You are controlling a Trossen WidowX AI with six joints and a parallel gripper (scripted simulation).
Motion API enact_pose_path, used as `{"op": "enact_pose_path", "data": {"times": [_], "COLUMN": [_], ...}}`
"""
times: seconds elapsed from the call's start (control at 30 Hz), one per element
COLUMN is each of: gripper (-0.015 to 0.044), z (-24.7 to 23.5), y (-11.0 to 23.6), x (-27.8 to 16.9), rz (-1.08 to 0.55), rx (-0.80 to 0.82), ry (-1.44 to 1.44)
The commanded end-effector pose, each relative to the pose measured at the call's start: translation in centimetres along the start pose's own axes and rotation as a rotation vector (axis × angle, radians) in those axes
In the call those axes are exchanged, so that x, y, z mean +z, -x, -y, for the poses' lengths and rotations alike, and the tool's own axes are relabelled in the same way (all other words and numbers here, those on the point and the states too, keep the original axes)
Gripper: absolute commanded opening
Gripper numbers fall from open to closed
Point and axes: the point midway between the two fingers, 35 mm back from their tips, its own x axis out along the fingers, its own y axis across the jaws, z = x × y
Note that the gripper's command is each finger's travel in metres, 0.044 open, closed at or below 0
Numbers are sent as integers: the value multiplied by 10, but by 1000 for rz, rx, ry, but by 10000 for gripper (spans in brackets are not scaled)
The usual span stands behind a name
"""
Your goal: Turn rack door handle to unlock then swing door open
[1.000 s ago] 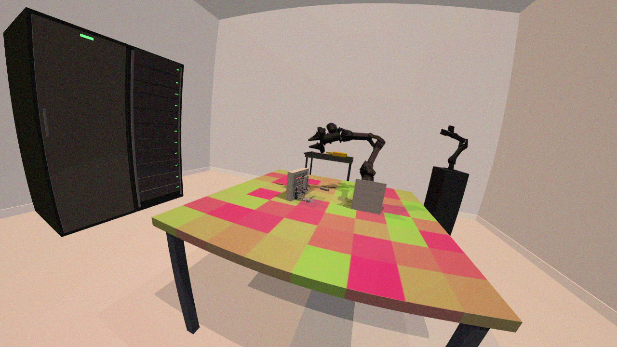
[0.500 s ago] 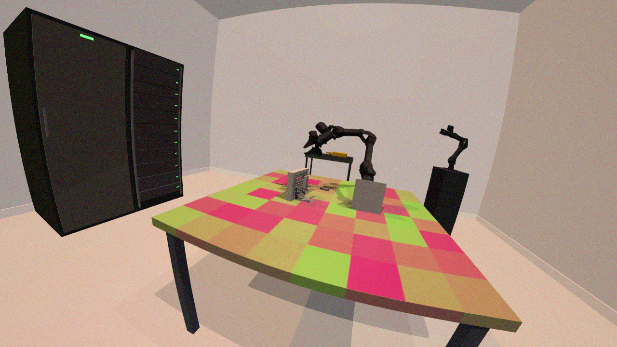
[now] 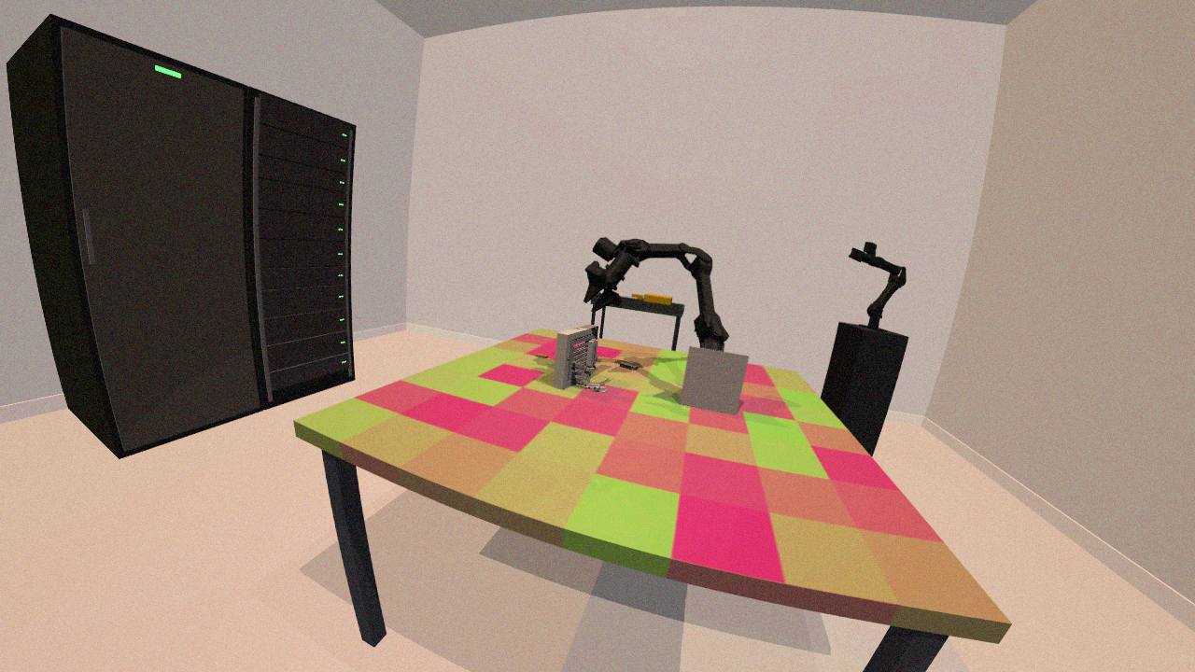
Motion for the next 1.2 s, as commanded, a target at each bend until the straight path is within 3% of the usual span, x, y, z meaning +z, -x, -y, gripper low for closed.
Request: {"op": "enact_pose_path", "data": {"times": [0.0, 0.97, 1.17], "gripper": [284, 284, 284], "z": [-3, -15, -15], "y": [-11, -62, -64], "x": [-8, -62, -63], "rz": [-58, -306, -309], "rx": [-65, -535, -547], "ry": [10, 154, 159]}}
